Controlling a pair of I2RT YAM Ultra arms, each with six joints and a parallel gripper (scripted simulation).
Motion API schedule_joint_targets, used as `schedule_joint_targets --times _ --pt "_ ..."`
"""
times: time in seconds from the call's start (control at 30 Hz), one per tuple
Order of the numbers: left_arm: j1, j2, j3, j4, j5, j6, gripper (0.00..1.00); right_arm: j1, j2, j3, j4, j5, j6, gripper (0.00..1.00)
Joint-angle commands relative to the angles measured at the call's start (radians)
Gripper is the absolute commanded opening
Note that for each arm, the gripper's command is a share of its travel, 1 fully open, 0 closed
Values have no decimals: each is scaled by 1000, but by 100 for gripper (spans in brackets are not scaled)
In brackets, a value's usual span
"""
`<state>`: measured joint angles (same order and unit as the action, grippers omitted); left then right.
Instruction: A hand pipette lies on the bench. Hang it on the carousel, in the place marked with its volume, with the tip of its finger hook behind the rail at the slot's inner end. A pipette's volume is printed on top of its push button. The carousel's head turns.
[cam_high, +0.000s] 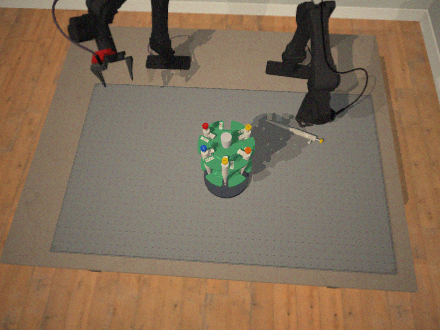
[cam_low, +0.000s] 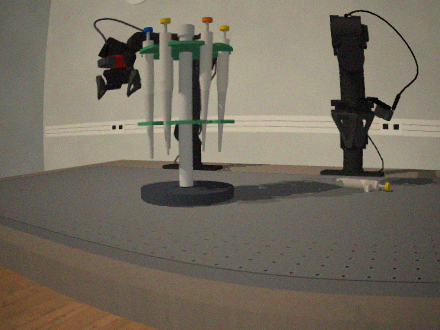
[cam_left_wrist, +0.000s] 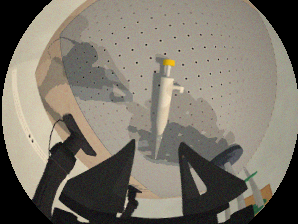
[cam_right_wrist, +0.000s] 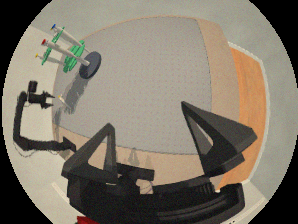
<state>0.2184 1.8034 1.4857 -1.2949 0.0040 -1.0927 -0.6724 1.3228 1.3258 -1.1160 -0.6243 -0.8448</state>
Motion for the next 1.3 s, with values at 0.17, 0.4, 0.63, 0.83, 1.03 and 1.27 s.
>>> schedule_joint_targets --times 0.17,0.4,0.63,0.83,1.03,1.27 --pt "5 14 -71 110 -13 -5 54 -9 -6 16 13 -23 -12 100" --pt "5 24 -123 172 -13 -5 54 -9 -6 16 13 -23 -12 100" --pt "5 14 -121 224 -13 -5 54 -9 -6 16 13 -23 -12 100" --pt "5 0 -126 226 -13 -5 54 -9 -6 16 13 -23 -12 100" --pt "5 0 -125 226 -13 -5 54 -9 -6 16 13 -23 -12 100" --pt "1 20 -142 214 -4 -1 54 -9 -6 16 13 -23 -12 100"
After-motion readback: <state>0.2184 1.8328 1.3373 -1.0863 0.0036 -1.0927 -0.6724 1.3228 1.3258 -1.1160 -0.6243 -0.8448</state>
